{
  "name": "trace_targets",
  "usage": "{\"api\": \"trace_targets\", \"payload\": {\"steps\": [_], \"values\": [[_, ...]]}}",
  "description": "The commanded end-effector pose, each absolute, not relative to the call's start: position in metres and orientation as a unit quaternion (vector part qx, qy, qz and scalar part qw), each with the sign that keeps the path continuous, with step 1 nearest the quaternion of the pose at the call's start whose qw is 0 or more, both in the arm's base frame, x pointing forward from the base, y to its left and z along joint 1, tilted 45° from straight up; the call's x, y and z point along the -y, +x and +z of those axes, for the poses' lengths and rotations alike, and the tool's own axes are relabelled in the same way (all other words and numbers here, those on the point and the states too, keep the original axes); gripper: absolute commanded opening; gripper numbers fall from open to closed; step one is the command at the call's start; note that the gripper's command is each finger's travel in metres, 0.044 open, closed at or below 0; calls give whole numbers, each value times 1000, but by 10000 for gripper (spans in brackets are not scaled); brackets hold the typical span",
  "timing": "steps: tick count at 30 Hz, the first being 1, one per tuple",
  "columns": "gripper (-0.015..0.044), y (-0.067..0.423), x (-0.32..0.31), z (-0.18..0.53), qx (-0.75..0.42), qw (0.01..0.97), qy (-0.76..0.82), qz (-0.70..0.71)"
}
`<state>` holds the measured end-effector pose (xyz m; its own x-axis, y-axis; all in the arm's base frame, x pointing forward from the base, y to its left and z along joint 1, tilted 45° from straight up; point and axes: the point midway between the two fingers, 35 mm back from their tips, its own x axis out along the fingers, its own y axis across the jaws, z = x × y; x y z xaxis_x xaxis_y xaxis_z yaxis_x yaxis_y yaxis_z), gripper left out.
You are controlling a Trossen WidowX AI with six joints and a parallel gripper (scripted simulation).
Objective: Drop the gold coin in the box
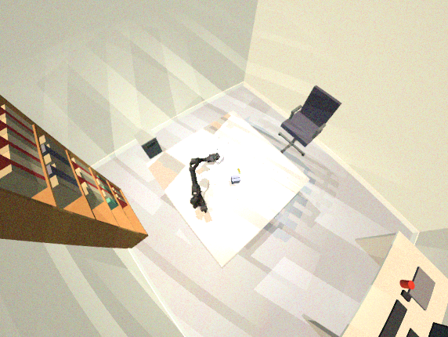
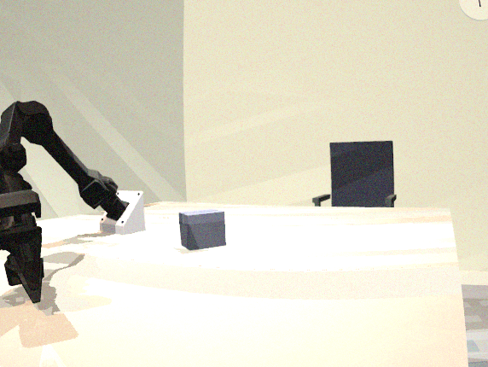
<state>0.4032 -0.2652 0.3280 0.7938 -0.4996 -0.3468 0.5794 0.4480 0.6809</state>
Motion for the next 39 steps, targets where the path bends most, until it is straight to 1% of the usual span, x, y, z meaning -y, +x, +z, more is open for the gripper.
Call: {"api": "trace_targets", "payload": {"steps": [1,6,10,14,19,25,31,35,39], "values": [[161,433,221,275,-129,831,441,-314],[161,453,165,225,-218,814,438,-313],[161,460,117,186,-289,800,422,-315],[161,457,68,149,-358,787,391,-316],[161,441,7,107,-439,773,331,-317],[161,403,-63,62,-525,757,229,-315],[161,347,-123,26,-588,740,90,-312],[161,299,-150,8,-602,729,-35,-323],[161,254,-168,-1,-587,722,-167,-325]]}}
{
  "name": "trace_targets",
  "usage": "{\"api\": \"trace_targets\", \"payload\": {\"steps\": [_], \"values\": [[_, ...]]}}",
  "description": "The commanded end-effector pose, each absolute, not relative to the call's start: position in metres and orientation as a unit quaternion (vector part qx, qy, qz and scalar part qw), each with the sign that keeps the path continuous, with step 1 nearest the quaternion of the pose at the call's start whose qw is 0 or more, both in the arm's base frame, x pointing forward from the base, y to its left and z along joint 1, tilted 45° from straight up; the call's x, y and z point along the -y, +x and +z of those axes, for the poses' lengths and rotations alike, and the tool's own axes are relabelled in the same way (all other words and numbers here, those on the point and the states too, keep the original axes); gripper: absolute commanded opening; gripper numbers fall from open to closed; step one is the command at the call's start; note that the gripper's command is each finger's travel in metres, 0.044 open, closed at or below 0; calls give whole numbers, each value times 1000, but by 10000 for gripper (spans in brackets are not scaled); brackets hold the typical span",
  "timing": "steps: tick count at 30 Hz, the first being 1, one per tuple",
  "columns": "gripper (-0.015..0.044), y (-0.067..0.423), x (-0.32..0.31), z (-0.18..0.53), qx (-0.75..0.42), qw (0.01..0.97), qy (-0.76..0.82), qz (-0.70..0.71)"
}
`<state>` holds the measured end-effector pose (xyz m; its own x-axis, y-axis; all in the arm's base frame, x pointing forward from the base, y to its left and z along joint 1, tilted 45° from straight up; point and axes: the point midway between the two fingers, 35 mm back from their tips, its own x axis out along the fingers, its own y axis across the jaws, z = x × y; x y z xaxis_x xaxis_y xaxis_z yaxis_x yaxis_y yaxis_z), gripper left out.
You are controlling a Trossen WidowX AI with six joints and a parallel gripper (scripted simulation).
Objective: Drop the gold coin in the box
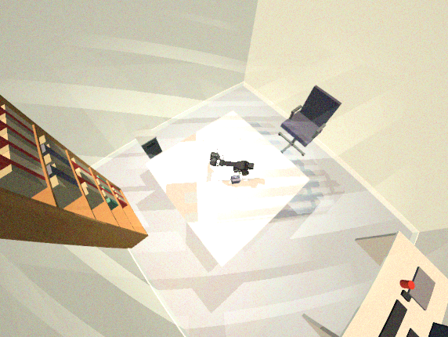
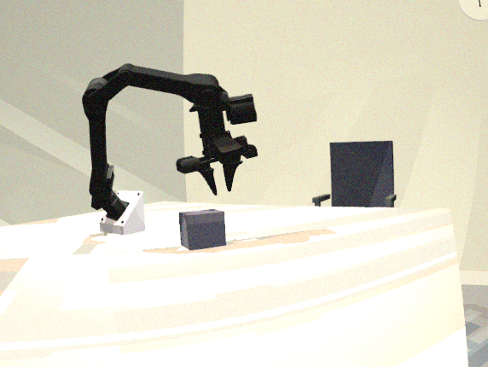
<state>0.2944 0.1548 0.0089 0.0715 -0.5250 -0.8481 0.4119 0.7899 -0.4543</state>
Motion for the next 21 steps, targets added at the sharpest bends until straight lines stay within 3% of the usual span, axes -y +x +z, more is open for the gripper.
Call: {"api": "trace_targets", "payload": {"steps": [1,21], "values": [[161,248,-170,-1,-582,722,-185,-325],[161,250,-139,-27,-580,722,-192,-325]]}}
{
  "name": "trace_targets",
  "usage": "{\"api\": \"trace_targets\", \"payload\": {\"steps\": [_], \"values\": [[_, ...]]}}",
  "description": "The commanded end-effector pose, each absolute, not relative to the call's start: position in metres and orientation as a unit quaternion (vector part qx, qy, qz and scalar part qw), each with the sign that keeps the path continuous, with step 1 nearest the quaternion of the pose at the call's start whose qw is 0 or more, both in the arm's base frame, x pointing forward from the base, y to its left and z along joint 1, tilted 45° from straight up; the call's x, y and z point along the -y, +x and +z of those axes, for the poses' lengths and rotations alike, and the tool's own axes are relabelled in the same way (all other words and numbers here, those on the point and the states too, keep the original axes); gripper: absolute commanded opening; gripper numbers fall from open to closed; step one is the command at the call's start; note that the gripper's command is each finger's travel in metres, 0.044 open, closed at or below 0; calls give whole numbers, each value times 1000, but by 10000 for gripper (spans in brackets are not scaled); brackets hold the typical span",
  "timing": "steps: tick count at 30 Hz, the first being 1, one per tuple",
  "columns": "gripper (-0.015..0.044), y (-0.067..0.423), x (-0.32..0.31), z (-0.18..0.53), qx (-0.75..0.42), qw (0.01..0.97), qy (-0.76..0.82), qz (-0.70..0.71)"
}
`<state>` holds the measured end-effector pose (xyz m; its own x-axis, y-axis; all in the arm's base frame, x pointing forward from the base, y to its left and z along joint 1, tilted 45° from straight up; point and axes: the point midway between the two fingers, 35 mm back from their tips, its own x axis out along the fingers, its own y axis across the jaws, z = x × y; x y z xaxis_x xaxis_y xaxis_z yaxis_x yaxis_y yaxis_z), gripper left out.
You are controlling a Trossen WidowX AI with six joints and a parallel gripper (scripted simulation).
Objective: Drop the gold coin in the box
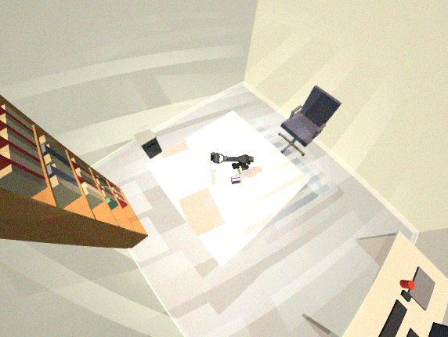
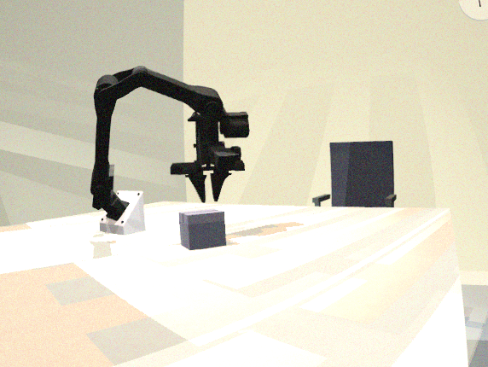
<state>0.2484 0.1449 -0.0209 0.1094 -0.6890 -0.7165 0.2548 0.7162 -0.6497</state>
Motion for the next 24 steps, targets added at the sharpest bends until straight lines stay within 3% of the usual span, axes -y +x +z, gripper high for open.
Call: {"api": "trace_targets", "payload": {"steps": [1,24], "values": [[161,251,-135,-30,-580,722,-192,-325],[161,256,-112,-54,-580,722,-192,-325]]}}
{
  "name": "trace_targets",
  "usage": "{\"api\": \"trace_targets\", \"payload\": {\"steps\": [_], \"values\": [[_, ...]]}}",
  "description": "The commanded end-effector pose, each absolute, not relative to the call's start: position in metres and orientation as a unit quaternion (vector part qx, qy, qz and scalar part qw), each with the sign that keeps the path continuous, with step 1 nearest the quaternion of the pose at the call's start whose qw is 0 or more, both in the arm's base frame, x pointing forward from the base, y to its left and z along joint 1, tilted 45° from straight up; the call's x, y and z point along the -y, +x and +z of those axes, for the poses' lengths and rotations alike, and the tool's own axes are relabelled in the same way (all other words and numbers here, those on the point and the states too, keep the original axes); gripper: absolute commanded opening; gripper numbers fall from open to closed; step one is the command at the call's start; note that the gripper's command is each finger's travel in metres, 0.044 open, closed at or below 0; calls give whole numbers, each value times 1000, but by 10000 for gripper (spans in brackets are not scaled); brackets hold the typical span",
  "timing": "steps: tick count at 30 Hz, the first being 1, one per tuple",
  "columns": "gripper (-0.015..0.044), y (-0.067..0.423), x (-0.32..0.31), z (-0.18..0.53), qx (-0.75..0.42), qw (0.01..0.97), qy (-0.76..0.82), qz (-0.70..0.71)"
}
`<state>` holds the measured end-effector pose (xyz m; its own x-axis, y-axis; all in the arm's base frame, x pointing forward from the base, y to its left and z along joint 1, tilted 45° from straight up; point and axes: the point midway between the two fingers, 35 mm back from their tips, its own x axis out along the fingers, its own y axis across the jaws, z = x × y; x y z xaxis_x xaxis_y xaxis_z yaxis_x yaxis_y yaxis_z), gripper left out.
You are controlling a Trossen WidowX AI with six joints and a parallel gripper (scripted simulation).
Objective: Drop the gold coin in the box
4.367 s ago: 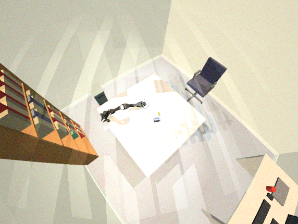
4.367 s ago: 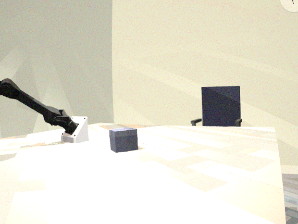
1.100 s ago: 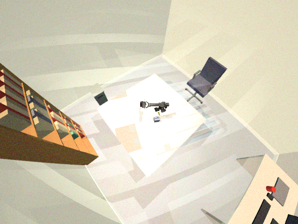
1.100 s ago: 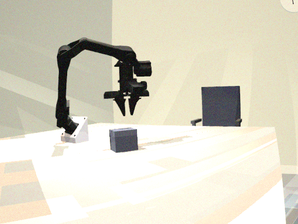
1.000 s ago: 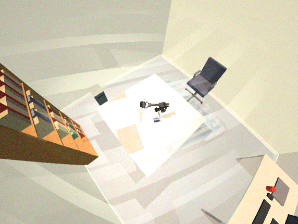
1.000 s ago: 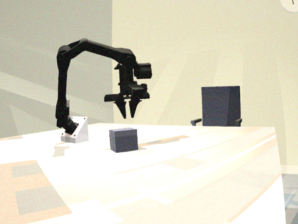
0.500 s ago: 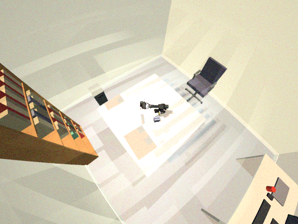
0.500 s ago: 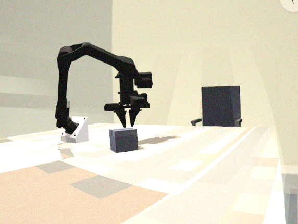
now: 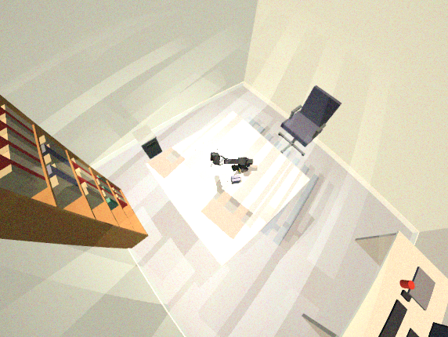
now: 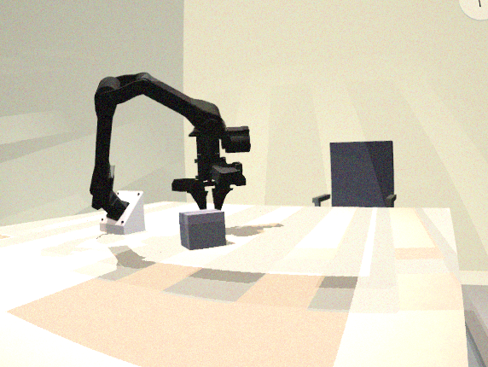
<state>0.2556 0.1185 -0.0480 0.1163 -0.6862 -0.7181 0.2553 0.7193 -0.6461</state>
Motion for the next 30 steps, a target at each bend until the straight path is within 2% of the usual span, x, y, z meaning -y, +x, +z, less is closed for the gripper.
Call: {"api": "trace_targets", "payload": {"steps": [1,18,24,30], "values": [[161,256,-111,-55,-580,722,-192,-325],[161,258,-93,-71,-579,722,-193,-326],[3,258,-93,-71,-579,722,-193,-326],[0,258,-93,-71,-579,722,-193,-326]]}}
